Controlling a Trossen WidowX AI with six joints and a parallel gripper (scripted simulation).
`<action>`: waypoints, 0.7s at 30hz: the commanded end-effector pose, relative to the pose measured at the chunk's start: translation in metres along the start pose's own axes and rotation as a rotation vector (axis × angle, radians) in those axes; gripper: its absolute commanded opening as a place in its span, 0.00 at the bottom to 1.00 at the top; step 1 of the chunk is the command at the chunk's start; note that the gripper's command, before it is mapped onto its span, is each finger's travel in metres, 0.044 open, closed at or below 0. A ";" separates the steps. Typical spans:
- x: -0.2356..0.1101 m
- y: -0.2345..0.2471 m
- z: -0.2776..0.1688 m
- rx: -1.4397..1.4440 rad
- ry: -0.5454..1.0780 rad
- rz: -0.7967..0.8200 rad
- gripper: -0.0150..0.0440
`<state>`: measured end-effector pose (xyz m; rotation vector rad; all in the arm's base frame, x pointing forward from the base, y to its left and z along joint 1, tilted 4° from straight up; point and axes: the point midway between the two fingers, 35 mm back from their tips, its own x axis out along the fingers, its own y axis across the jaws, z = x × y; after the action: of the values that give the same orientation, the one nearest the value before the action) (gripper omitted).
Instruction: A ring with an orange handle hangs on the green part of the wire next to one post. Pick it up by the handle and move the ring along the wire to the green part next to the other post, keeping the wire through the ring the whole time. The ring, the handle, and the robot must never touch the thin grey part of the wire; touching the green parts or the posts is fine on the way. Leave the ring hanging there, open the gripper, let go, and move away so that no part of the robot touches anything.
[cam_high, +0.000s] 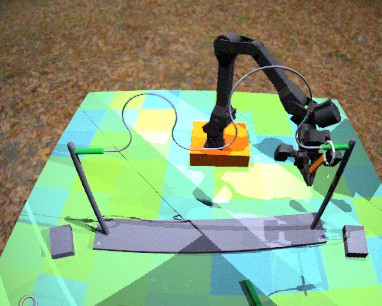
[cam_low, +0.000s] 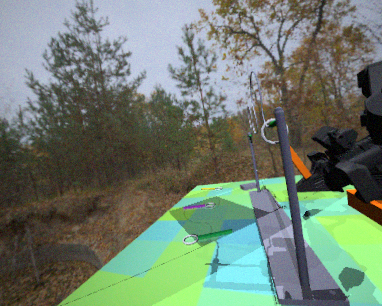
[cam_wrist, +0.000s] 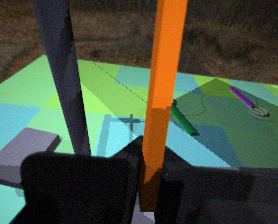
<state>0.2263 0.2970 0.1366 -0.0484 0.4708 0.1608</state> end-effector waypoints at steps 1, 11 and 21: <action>0.000 -0.001 0.000 0.004 -0.002 -0.003 0.00; 0.000 0.000 0.000 0.000 0.000 0.000 0.40; -0.029 0.001 -0.001 0.003 0.005 -0.002 0.53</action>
<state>0.2092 0.2930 0.1383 -0.0637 0.4850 0.1550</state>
